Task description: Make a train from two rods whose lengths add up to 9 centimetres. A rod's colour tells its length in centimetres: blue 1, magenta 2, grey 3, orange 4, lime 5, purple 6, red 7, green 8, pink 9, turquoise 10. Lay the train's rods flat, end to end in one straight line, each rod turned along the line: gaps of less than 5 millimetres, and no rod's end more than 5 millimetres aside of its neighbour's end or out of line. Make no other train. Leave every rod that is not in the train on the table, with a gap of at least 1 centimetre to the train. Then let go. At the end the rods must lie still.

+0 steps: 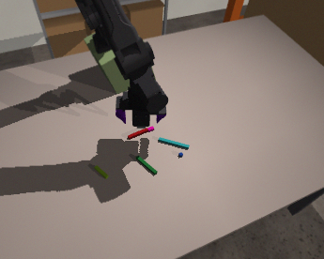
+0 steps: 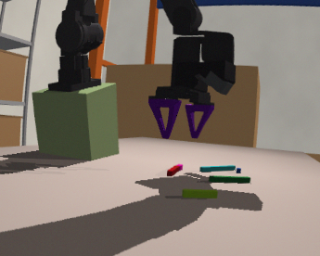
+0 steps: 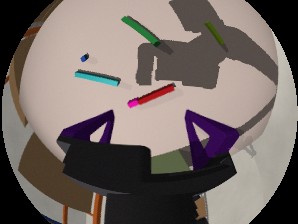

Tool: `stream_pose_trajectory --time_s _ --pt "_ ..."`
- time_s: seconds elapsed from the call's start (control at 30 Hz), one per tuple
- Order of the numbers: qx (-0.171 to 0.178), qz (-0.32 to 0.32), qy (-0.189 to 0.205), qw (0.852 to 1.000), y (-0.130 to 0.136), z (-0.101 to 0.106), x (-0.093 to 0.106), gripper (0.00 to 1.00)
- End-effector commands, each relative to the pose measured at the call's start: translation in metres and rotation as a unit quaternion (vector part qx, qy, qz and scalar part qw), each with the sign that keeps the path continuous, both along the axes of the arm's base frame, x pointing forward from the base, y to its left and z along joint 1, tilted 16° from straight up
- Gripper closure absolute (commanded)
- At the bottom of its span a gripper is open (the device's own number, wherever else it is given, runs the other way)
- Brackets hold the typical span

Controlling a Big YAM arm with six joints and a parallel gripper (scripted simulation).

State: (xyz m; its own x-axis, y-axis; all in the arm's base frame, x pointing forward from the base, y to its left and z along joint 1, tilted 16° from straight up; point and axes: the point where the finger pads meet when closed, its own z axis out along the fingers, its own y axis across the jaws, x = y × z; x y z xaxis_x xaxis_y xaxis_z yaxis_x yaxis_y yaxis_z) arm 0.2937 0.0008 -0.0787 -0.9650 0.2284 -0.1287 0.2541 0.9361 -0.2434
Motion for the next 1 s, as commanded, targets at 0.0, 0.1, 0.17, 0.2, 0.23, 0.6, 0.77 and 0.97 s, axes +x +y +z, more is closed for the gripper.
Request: stream_pose_trajectory --time_s 0.0,0.1,0.17,0.2,0.23,0.6,0.77,0.97 --pt "0.005 -0.029 -0.022 0.999 -0.0015 0.0042 0.0036 0.00" --pt "0.008 -0.073 -0.033 0.997 -0.0039 0.0051 0.0033 0.00" --pt "0.008 -0.073 -0.033 0.997 -0.0039 0.0051 0.0033 0.00" --pt "0.011 -0.113 -0.046 0.992 -0.0046 0.0057 0.0038 0.00" --pt "0.011 -0.113 -0.046 0.992 -0.0046 0.0056 0.0038 0.00" --pt "0.018 -0.189 -0.067 0.979 -0.0061 0.0060 0.0034 0.00" --pt "0.020 -0.224 -0.077 0.971 -0.0068 0.0061 0.0032 0.00" --pt "0.023 -0.258 -0.085 0.962 -0.0076 0.0058 0.0025 0.00"
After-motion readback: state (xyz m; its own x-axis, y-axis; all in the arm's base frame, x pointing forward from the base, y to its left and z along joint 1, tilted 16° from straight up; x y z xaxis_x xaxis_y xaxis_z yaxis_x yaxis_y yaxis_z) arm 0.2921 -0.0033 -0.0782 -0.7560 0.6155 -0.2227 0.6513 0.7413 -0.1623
